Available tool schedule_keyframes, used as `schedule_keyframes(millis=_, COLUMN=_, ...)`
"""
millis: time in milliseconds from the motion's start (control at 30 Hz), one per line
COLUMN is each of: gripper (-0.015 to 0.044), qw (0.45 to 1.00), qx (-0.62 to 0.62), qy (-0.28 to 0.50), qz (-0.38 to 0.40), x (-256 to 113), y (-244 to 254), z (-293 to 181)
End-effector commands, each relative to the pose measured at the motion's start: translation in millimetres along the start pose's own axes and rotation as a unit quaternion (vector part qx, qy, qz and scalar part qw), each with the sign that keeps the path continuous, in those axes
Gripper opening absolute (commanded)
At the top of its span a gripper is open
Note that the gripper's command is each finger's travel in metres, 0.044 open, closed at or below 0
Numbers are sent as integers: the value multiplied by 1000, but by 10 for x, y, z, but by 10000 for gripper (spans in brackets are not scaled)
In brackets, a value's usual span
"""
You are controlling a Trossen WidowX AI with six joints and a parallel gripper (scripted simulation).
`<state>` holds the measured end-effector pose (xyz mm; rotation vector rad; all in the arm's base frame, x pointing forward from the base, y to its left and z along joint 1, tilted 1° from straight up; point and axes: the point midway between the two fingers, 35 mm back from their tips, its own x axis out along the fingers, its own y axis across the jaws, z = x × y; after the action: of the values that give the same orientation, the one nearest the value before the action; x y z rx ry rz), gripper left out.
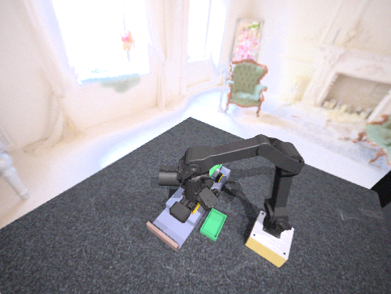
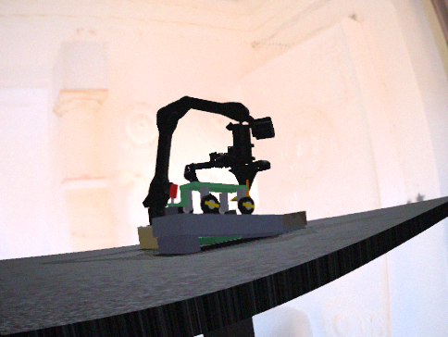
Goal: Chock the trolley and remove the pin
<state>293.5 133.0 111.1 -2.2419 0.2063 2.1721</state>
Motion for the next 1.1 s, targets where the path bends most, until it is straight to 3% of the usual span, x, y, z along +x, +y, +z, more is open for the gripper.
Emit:
schedule_keyframes(millis=0, gripper=0, qw=1000, qx=-2, qy=-1, qz=4, x=117, y=5, z=-2)
schedule_keyframes(millis=567, gripper=0, qw=1000, qx=-2, qy=-1, qz=4, x=521, y=21, z=-10)
schedule_keyframes(millis=1067, gripper=0, qw=1000, qx=-2, qy=-1, qz=4, x=515, y=113, z=-3)
